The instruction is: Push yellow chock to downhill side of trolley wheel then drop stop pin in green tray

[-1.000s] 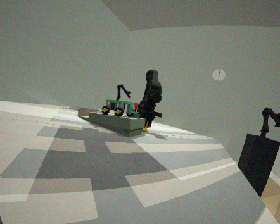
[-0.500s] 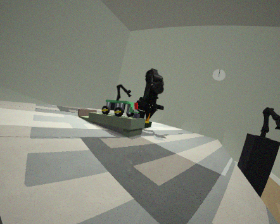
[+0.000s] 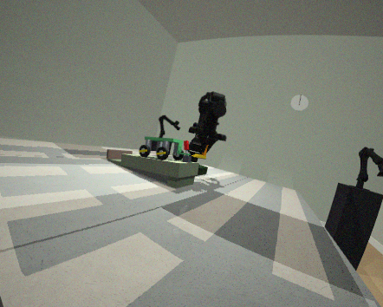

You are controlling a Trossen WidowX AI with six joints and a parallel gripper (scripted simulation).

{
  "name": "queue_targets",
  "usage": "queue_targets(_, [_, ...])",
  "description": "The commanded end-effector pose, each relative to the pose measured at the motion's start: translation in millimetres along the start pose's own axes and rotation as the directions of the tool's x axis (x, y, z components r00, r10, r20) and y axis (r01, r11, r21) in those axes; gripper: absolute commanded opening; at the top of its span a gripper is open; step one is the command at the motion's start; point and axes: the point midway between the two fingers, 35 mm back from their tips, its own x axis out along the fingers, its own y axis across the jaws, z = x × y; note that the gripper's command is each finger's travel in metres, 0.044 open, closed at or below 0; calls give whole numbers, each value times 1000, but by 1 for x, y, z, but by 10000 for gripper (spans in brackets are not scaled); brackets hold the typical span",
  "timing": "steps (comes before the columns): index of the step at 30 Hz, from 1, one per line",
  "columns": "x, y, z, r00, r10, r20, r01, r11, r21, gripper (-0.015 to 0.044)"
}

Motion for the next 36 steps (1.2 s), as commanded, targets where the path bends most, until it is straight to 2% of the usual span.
queue_targets(1, [-14,1,0,1000,6,-1,-6,1000,-3,0])
queue_targets(9, [-40,3,-1,1000,6,-1,-6,1000,-3,0])
queue_targets(17, [-41,3,-1,1000,6,-1,-6,1000,-26,0])
queue_targets(26, [-41,3,-1,1000,4,-2,-5,949,-315,0])
queue_targets(36, [-41,3,-1,1000,3,-3,-4,785,-620,0])
